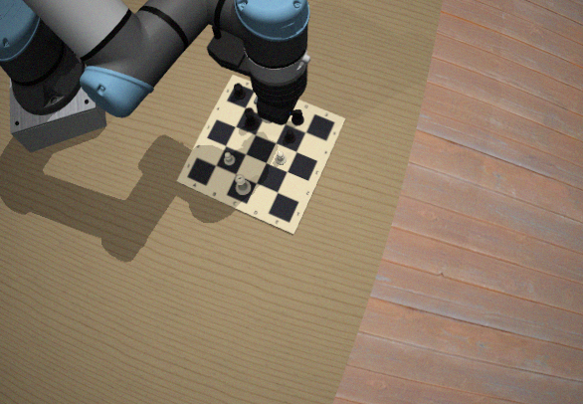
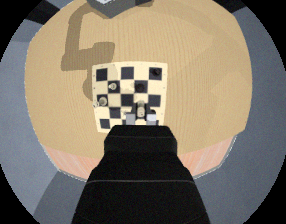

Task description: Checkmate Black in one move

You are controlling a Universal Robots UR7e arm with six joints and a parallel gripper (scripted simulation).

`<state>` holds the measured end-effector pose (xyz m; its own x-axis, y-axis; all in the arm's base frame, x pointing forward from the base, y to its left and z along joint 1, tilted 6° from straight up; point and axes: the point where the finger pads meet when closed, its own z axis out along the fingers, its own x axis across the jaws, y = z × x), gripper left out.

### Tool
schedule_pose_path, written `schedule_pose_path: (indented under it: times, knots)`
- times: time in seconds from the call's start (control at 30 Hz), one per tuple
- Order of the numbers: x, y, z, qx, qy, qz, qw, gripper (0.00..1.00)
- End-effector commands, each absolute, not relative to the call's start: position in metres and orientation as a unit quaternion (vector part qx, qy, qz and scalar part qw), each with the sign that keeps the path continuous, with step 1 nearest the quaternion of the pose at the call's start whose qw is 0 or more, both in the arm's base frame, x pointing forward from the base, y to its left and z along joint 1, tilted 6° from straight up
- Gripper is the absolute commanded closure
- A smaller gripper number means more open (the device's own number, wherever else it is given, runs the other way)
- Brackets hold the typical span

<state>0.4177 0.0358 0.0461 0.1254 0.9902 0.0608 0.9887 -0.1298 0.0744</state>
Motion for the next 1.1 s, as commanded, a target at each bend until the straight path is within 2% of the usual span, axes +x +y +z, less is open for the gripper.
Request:
schedule_pose_path:
  times: [0.0,0.43,1.07]
  knots:
    - [0.419,0.037,0.025,0.750,0.660,0.048,0.008,1.00]
    - [0.422,0.038,-0.008,0.750,0.660,0.048,0.008,1.00]
    - [0.422,0.039,-0.009,0.750,0.660,0.048,0.008,1.00]
